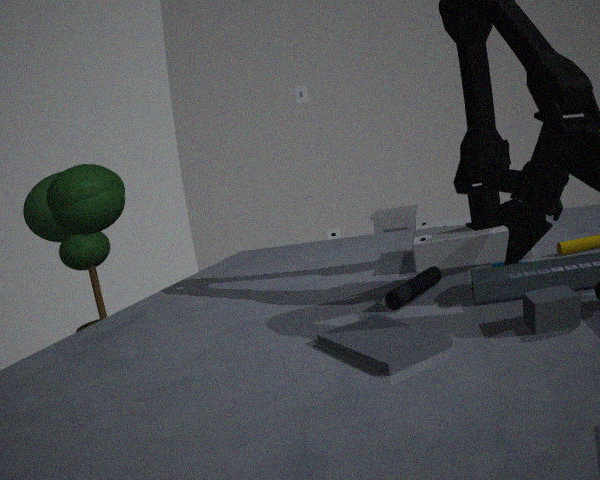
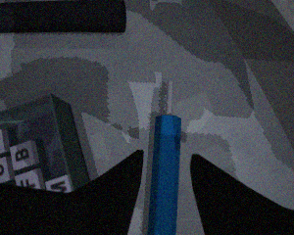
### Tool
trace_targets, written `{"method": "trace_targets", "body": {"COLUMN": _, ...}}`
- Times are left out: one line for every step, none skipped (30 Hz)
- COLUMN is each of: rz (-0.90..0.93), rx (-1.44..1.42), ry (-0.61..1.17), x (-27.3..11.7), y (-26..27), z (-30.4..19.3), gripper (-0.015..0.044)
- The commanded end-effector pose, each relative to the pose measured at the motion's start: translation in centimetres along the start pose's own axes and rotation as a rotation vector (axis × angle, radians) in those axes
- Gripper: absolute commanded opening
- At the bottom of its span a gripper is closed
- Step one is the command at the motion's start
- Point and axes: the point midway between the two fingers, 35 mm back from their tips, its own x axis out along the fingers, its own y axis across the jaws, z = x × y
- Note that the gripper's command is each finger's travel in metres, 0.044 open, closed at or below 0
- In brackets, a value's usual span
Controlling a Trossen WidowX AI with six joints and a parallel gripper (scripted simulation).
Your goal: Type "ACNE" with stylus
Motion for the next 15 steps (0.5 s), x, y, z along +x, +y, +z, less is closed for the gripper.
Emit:
{"method": "trace_targets", "body": {"rz": 0.001, "rx": -0.004, "ry": -0.004, "x": 0.38, "y": 0.01, "z": -0.14, "gripper": 0.0150}}
{"method": "trace_targets", "body": {"rz": 0.001, "rx": -0.004, "ry": -0.004, "x": 0.44, "y": 0.01, "z": -0.17, "gripper": 0.0150}}
{"method": "trace_targets", "body": {"rz": 0.001, "rx": -0.004, "ry": -0.004, "x": 0.53, "y": 0.01, "z": -0.22, "gripper": 0.0150}}
{"method": "trace_targets", "body": {"rz": 0.001, "rx": -0.004, "ry": -0.004, "x": 0.59, "y": 0.01, "z": -0.25, "gripper": 0.0150}}
{"method": "trace_targets", "body": {"rz": 0.001, "rx": -0.004, "ry": -0.004, "x": 0.61, "y": 0.01, "z": -0.27, "gripper": 0.0150}}
{"method": "trace_targets", "body": {"rz": 0.001, "rx": -0.004, "ry": -0.004, "x": 0.61, "y": 0.01, "z": -0.27, "gripper": 0.0150}}
{"method": "trace_targets", "body": {"rz": 0.001, "rx": -0.004, "ry": -0.004, "x": 0.61, "y": 0.01, "z": -0.27, "gripper": 0.0150}}
{"method": "trace_targets", "body": {"rz": -0.001, "rx": 0.000, "ry": -0.001, "x": 0.43, "y": -0.02, "z": -0.22, "gripper": 0.0124}}
{"method": "trace_targets", "body": {"rz": -0.001, "rx": 0.000, "ry": -0.001, "x": 0.43, "y": -0.02, "z": -0.22, "gripper": 0.0097}}
{"method": "trace_targets", "body": {"rz": -0.001, "rx": 0.000, "ry": -0.001, "x": 0.43, "y": -0.02, "z": -0.22, "gripper": 0.0071}}
{"method": "trace_targets", "body": {"rz": -0.001, "rx": 0.000, "ry": -0.001, "x": 0.43, "y": -0.02, "z": -0.22, "gripper": 0.0045}}
{"method": "trace_targets", "body": {"rz": -0.001, "rx": 0.000, "ry": -0.001, "x": 0.43, "y": -0.02, "z": -0.22, "gripper": 0.0019}}
{"method": "trace_targets", "body": {"rz": -0.001, "rx": 0.000, "ry": -0.001, "x": 0.43, "y": -0.02, "z": -0.22, "gripper": 0.0012}}
{"method": "trace_targets", "body": {"rz": -0.001, "rx": 0.000, "ry": -0.001, "x": 0.43, "y": -0.02, "z": -0.22, "gripper": 0.0005}}
{"method": "trace_targets", "body": {"rz": -0.001, "rx": 0.000, "ry": -0.001, "x": 0.43, "y": -0.02, "z": -0.22, "gripper": 0.0000}}
